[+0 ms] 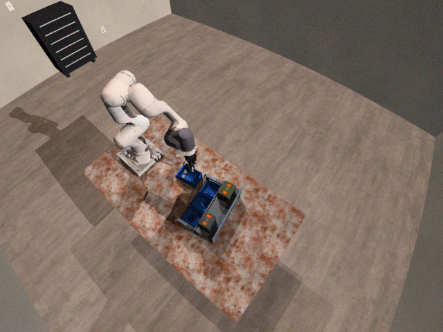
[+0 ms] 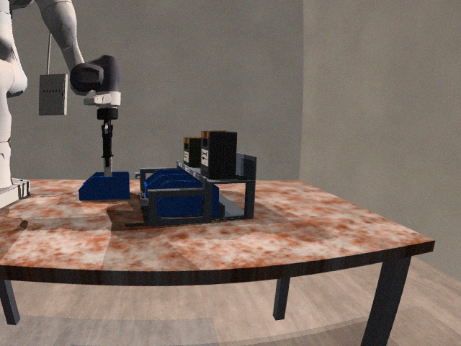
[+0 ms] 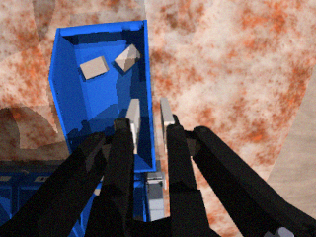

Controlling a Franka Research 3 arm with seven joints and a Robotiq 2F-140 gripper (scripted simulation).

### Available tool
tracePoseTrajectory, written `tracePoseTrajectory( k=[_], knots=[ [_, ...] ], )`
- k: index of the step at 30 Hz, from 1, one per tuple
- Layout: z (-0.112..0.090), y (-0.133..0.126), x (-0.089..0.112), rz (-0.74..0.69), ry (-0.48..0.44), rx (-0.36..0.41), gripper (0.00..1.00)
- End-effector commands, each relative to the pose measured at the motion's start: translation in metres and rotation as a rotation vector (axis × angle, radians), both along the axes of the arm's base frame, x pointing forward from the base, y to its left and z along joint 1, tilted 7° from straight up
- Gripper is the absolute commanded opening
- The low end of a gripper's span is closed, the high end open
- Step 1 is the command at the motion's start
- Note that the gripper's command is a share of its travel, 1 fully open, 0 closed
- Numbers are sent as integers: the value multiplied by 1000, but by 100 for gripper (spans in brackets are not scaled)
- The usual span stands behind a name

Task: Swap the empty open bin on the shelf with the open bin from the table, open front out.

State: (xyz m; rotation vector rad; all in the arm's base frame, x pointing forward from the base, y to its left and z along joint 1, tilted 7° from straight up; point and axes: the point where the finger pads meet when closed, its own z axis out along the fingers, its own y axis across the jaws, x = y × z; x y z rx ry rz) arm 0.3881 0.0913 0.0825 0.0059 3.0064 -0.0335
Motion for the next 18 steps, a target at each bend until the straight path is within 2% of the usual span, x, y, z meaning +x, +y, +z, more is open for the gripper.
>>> tracePoseTrajectory(
  k=[1, 18],
  knots=[
    [3, 0, -2, 4, 7, 1, 15],
    [27, 1, -5, 4, 7, 1, 15]
  ],
)
